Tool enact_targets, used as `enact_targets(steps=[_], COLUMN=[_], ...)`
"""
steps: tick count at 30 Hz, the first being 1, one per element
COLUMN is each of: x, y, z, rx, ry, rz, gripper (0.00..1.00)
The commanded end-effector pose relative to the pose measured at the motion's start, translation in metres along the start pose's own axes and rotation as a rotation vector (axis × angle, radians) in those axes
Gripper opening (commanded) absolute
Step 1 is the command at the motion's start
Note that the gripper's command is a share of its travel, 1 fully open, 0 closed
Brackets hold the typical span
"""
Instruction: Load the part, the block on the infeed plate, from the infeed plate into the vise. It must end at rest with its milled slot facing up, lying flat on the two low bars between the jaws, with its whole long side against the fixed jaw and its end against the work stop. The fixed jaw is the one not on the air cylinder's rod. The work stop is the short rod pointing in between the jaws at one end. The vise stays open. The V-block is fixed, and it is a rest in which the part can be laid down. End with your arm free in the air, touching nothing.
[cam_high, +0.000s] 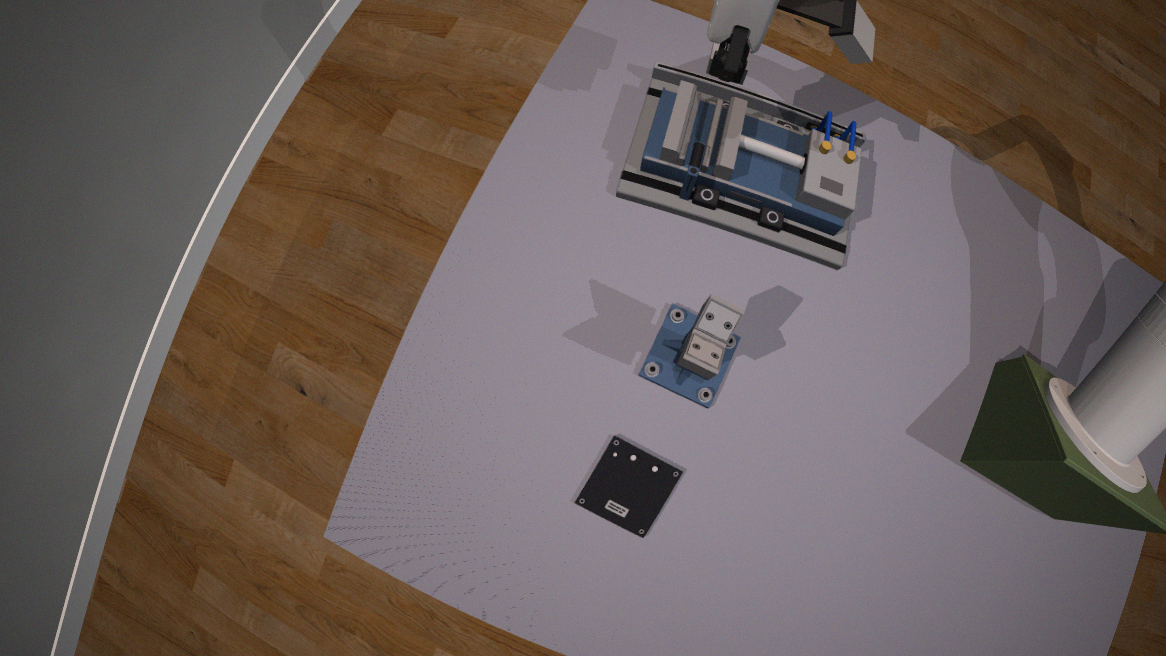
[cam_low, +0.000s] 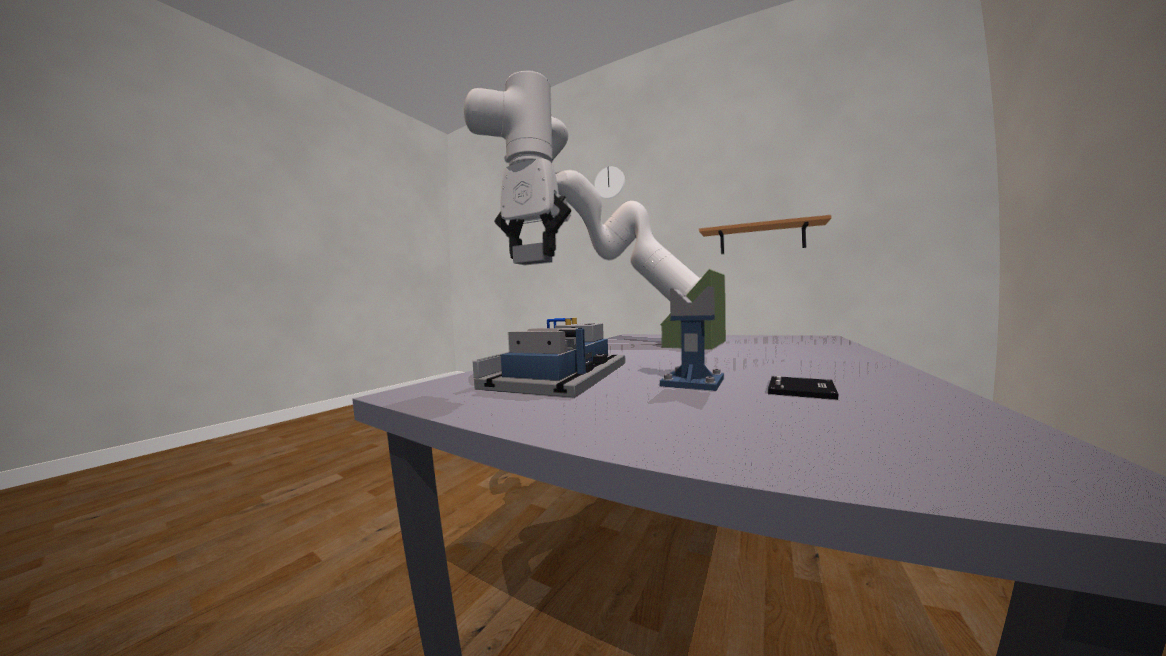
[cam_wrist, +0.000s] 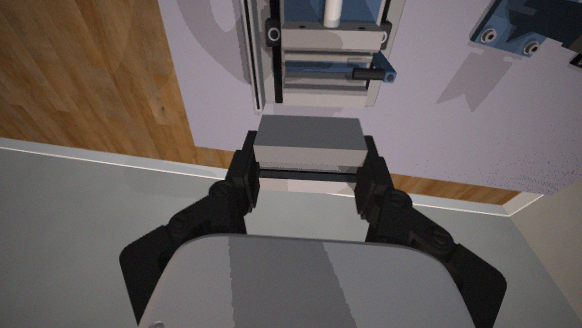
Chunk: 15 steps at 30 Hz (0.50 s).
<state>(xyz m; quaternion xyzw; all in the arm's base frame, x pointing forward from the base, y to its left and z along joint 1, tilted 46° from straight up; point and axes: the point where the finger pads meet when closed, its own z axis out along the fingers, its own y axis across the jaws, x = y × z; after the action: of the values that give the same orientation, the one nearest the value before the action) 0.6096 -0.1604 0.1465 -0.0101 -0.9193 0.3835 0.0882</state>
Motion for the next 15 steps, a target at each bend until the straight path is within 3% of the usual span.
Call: enact_targets(steps=[1, 15], x=[-0.001, -0.001], y=[0.0, 0.0], z=[0.002, 0.016], rx=[0.0, 0.0], ry=[-0.001, -0.001], rz=[0.0, 0.0], gripper=[0.0, 0.0])
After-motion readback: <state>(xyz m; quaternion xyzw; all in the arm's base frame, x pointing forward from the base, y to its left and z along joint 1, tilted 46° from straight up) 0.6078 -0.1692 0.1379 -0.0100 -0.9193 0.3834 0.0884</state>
